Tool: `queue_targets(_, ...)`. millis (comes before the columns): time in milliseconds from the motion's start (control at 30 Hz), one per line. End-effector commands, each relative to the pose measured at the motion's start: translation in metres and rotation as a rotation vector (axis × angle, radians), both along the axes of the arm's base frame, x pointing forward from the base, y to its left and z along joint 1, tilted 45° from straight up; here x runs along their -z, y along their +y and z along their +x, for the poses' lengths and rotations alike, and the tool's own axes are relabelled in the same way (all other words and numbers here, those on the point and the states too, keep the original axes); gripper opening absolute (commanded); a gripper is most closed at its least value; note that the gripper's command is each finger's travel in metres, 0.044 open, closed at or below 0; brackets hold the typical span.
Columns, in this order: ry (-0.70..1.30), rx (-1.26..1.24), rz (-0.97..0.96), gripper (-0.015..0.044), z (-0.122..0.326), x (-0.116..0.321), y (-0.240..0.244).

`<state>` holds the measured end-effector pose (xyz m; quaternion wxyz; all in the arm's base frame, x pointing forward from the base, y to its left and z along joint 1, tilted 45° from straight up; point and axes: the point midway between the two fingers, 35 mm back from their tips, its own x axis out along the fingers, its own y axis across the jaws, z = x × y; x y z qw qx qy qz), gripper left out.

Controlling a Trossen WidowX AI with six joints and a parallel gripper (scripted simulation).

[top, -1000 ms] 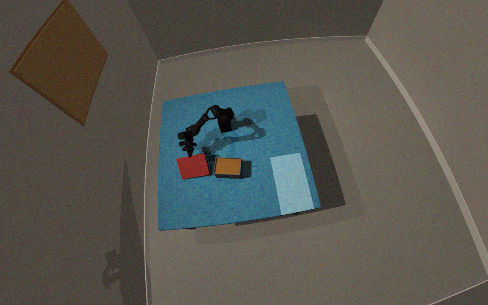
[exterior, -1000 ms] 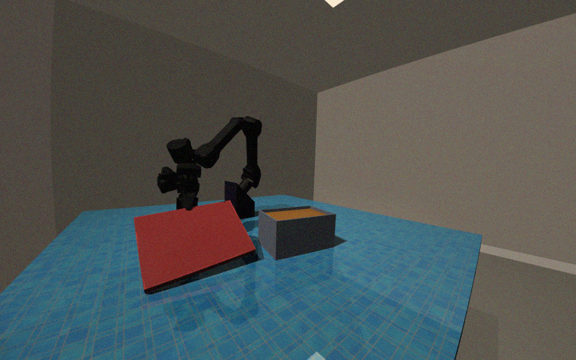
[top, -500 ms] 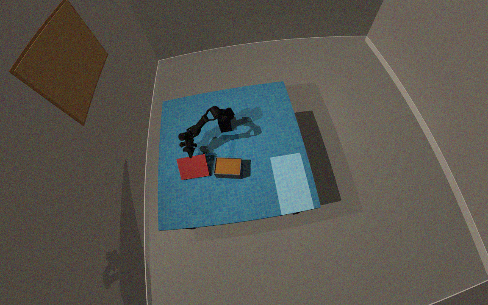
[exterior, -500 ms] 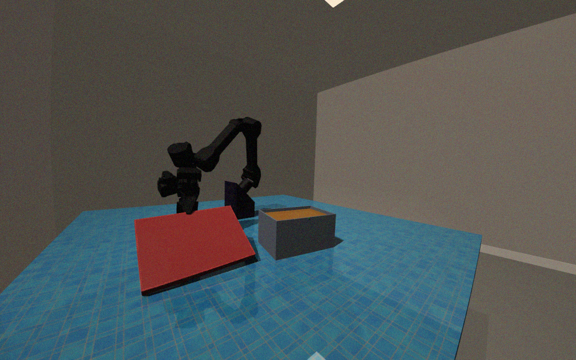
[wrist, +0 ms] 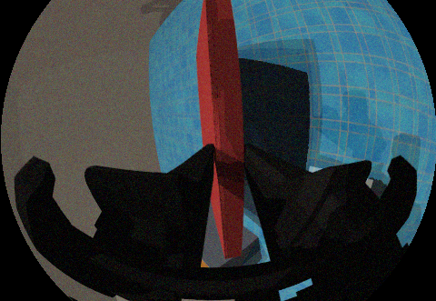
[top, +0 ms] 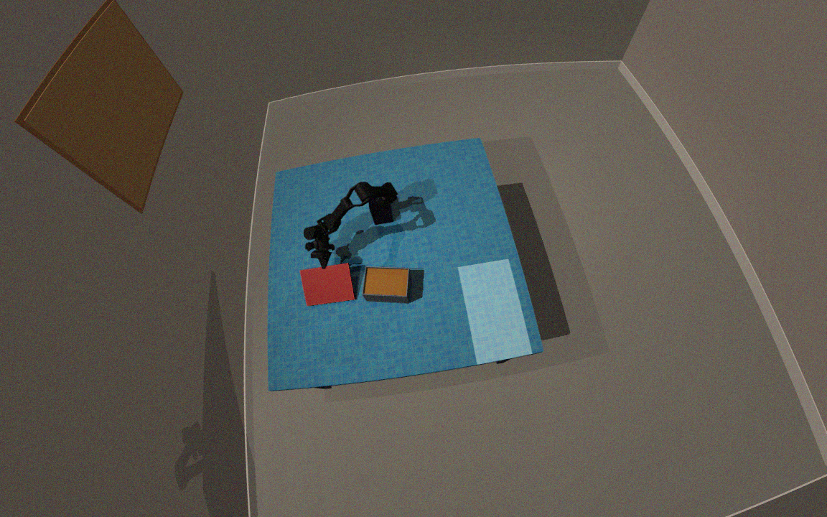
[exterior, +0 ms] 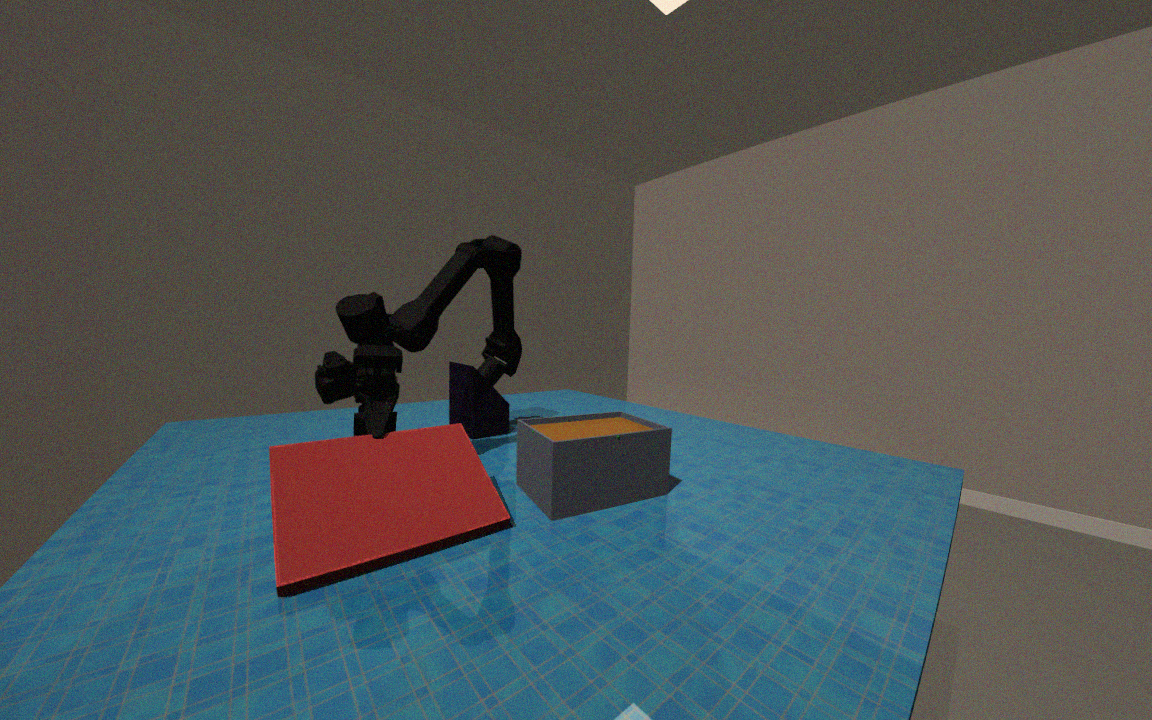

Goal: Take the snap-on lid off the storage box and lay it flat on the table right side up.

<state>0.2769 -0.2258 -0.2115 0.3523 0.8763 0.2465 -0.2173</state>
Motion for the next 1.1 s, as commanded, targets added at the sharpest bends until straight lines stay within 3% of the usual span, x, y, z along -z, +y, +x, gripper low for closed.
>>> queue_targets(0,0.03,-0.004,0.033,0.0,-0.003,0.01,0.014)
queue_targets(933,0.029,-0.004,0.034,0.0,-0.002,0.026,0.03)
queue_targets(1067,0.03,-0.004,0.033,0.0105,0.0,0.019,0.018)
